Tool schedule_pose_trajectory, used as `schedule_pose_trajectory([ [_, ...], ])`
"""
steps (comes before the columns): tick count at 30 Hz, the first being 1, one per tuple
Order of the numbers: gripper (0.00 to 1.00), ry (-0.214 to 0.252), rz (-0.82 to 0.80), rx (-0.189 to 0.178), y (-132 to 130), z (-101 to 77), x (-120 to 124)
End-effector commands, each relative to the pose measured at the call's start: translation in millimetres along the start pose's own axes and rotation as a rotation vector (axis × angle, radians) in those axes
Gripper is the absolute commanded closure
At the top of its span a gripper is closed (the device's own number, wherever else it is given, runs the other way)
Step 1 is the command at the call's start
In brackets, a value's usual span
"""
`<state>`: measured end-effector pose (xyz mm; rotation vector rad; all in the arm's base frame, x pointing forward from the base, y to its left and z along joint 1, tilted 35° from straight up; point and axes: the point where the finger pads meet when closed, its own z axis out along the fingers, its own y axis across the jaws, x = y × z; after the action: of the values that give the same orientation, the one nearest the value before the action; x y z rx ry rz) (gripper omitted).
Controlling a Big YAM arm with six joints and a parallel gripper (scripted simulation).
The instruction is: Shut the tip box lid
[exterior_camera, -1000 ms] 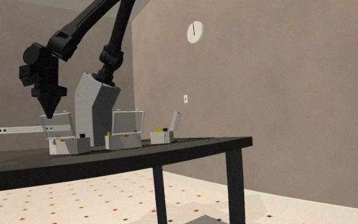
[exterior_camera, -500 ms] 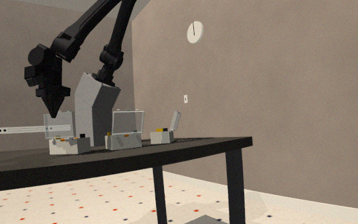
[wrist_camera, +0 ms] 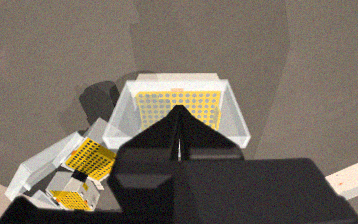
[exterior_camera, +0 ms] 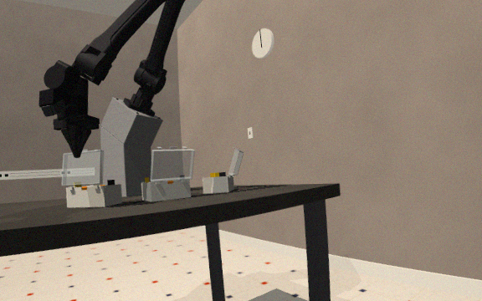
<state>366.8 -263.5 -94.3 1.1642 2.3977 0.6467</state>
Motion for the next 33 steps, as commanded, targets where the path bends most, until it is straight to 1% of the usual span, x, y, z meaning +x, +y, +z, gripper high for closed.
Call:
schedule_pose_trajectory([
  [1, 1.00, -0.005, -0.011, -0.002, 8.5, 2.8, -0.2],
  [3, 1.00, -0.007, -0.012, -0.002, 9.0, 2.0, 0.7],
  [5, 1.00, -0.020, -0.021, -0.005, 12.7, -2.9, -1.1],
  [9, 1.00, -0.005, -0.011, -0.002, 8.2, 1.7, 9.2],
  [12, 1.00, -0.019, -0.020, -0.004, 12.0, -3.6, 8.6],
  [14, 1.00, -0.018, -0.019, -0.004, 11.7, -3.7, 11.6],
  [16, 1.00, -0.006, -0.012, -0.002, 8.4, -0.1, 18.1],
  [19, 1.00, -0.006, -0.011, -0.002, 8.2, -0.1, 19.6],
  [22, 1.00, -0.019, -0.020, -0.005, 12.0, -5.2, 19.1],
  [26, 1.00, -0.004, -0.010, -0.002, 7.6, -0.8, 29.5],
  [30, 1.00, -0.019, -0.020, -0.004, 11.6, -6.4, 29.9],
  [32, 1.00, 0.000, -0.008, -0.001, 6.5, -0.6, 37.3],
  [33, 1.00, 0.001, -0.007, -0.001, 6.1, 0.7, 34.4],
])
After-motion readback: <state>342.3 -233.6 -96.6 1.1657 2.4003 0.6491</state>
